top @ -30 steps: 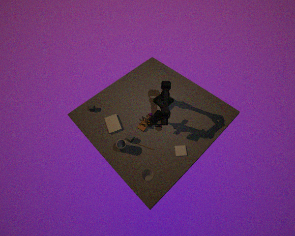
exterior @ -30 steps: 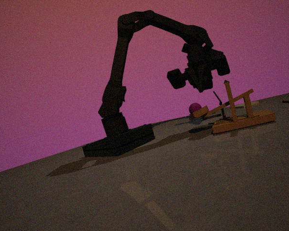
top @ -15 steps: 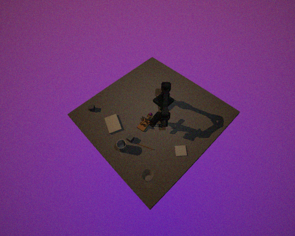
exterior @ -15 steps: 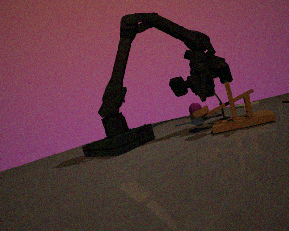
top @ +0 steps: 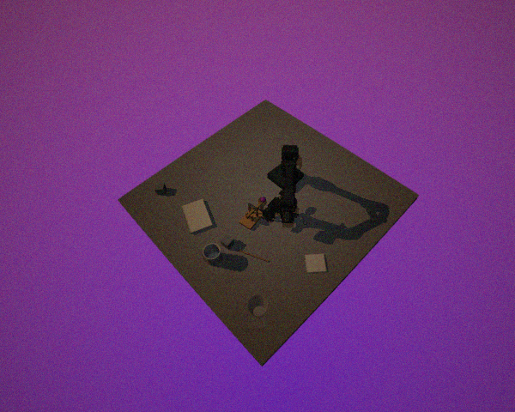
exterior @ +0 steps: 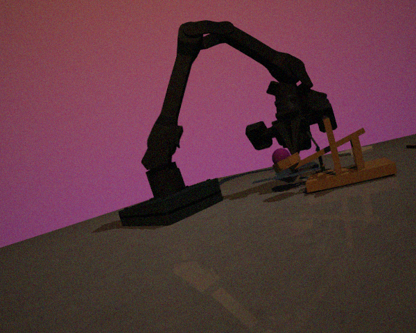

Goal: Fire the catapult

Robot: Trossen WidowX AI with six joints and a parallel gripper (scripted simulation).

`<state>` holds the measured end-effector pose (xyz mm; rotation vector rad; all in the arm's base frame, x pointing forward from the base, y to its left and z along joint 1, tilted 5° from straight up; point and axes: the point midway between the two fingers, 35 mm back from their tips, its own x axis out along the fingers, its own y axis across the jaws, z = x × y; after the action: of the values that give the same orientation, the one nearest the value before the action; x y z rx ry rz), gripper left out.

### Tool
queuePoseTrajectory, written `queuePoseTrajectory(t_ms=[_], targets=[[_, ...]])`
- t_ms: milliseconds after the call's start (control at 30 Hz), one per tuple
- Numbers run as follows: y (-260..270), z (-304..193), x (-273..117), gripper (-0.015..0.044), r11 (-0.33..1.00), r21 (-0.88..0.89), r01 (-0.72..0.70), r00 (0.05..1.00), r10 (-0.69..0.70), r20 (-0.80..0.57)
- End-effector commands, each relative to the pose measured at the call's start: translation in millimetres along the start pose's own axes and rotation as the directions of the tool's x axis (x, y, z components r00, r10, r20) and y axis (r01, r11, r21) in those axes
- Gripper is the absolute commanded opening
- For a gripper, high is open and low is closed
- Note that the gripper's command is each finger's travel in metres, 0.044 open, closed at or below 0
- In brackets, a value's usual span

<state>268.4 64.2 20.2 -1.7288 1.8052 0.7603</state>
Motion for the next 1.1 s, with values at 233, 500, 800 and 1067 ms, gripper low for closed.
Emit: queuePoseTrajectory(t_ms=[233, 500, 800, 1067], targets=[[4.2, 12.7, 16.5, 0.0, 1.0, -0.01, -0.008, 1.0, 0.008, -0.008], [5.2, 28.3, 33.0, 0.0, 1.0, -0.01, -0.008, 1.0, 0.008, -0.008], [-3.1, 13.5, -23.7, 0.0, 0.999, -0.025, 0.024, 1.0, -0.024, 0.012], [-3.2, -8.4, -83.1, 0.0026, 0.997, -0.037, 0.071, 0.997, -0.07, 0.038]])
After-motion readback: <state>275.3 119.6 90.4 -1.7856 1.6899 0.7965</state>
